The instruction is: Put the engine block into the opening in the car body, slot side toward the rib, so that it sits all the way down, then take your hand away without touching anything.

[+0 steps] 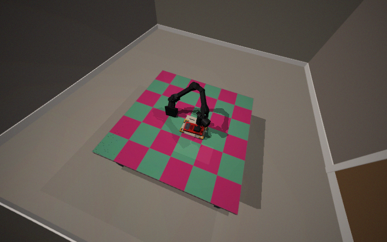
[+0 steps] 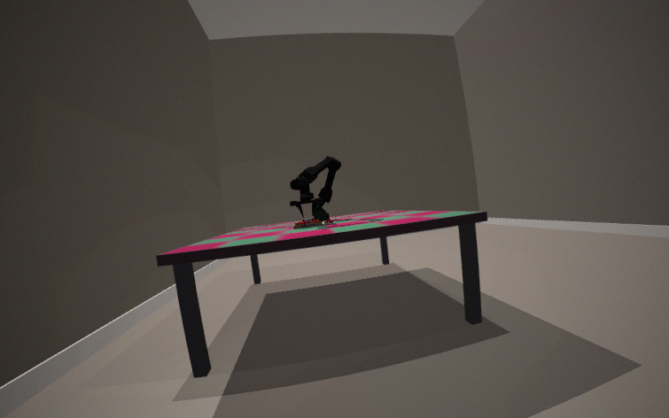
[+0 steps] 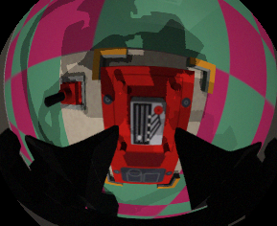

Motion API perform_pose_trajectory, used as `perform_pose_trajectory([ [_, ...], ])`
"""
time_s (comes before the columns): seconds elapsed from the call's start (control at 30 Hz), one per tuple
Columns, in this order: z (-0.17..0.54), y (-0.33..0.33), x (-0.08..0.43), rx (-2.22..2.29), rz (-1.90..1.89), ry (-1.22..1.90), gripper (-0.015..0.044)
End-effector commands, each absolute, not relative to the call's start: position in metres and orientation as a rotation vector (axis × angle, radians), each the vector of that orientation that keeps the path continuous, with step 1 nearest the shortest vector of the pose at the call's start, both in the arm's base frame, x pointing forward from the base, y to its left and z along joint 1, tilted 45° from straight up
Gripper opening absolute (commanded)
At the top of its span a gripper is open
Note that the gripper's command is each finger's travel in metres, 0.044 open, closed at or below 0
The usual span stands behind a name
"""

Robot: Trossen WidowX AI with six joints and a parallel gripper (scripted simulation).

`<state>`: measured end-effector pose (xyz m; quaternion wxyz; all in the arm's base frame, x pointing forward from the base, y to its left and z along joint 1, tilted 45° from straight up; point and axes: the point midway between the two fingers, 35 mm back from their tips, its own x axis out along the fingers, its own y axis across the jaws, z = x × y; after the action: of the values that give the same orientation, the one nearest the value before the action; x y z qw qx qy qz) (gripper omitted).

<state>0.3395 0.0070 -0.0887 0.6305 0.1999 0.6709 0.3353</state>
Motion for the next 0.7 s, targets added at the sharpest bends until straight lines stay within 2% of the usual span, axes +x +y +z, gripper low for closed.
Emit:
perform_pose_trajectory([
  [0.0,-0.0885,0.0063,0.3393,0.451,0.769,1.536,0.0177],
  [0.23,-0.0885,0.0063,0.3393,0.451,0.769,1.536,0.0],
  [0.67,-0.0885,0.0063,0.3393,0.451,0.769,1.536,0.0],
])
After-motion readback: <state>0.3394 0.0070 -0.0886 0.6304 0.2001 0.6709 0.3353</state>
